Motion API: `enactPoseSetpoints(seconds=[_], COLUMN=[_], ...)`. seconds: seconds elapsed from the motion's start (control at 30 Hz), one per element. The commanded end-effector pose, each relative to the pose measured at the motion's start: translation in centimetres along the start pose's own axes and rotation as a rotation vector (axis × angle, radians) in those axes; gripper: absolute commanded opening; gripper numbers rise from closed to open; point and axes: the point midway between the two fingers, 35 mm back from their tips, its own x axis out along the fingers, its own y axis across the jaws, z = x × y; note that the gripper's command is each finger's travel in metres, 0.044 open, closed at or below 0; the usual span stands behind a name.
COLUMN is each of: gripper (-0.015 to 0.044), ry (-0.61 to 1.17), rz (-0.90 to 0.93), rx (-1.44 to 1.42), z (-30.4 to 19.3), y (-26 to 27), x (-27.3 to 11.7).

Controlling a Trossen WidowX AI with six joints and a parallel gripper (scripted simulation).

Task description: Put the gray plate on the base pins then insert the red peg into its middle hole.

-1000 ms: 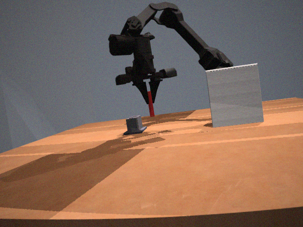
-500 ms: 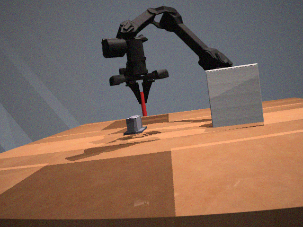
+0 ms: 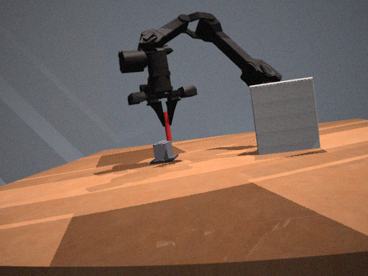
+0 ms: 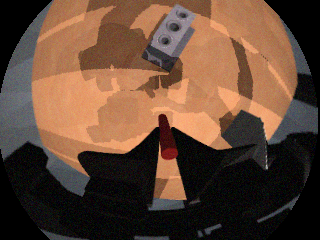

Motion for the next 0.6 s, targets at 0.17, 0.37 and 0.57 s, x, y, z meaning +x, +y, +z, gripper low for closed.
enactPoseSetpoints(seconds=[0.17, 0.37, 0.57], gripper=[0.0, 0.0, 0.0], ry=[-0.002, 0.003, 0.002], rz=[0.015, 0.016, 0.017], rx=[0.003, 0.003, 0.004], z=[2.6, 4.1, 5.8], y=[0.4, 0.5, 0.4], x=[-0.5, -0.5, -0.6])
